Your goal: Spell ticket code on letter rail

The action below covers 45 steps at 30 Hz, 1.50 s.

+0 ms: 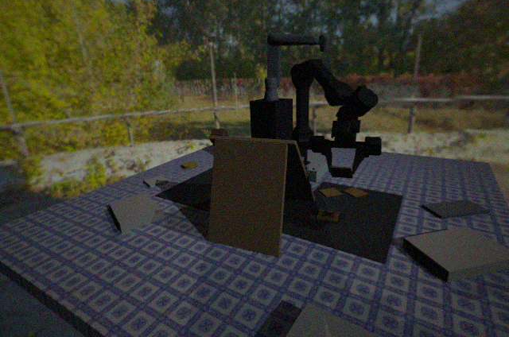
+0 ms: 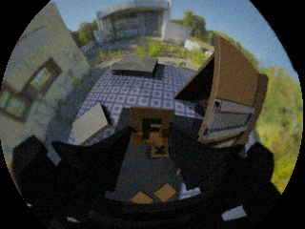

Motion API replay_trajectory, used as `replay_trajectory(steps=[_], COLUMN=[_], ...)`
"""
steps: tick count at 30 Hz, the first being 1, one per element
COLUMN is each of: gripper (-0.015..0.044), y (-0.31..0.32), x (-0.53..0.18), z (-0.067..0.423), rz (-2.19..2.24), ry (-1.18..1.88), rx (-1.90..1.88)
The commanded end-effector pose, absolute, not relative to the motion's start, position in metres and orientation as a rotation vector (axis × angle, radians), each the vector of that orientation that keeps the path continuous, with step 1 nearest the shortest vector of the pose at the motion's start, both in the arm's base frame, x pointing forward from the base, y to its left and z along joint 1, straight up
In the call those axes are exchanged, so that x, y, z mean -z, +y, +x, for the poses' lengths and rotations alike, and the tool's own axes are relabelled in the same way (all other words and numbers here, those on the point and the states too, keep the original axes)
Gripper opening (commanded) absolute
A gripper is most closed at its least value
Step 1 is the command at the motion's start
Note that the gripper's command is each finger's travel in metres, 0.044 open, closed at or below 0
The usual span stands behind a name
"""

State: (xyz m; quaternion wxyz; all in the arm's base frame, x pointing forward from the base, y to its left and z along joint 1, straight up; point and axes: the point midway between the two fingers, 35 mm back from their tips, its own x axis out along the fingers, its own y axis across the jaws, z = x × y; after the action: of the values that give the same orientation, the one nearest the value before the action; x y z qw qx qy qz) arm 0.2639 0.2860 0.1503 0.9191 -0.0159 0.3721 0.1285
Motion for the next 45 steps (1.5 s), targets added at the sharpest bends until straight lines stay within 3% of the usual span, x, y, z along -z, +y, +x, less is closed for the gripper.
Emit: replay_trajectory(steps=[1,45], gripper=[0.0,0.0], y=[0.286,0.274], x=[-0.162,-0.158], z=[0.269,0.27], rz=[-0.074,-0.075], ry=[0.709,0.708], rx=[-0.277,-0.276])
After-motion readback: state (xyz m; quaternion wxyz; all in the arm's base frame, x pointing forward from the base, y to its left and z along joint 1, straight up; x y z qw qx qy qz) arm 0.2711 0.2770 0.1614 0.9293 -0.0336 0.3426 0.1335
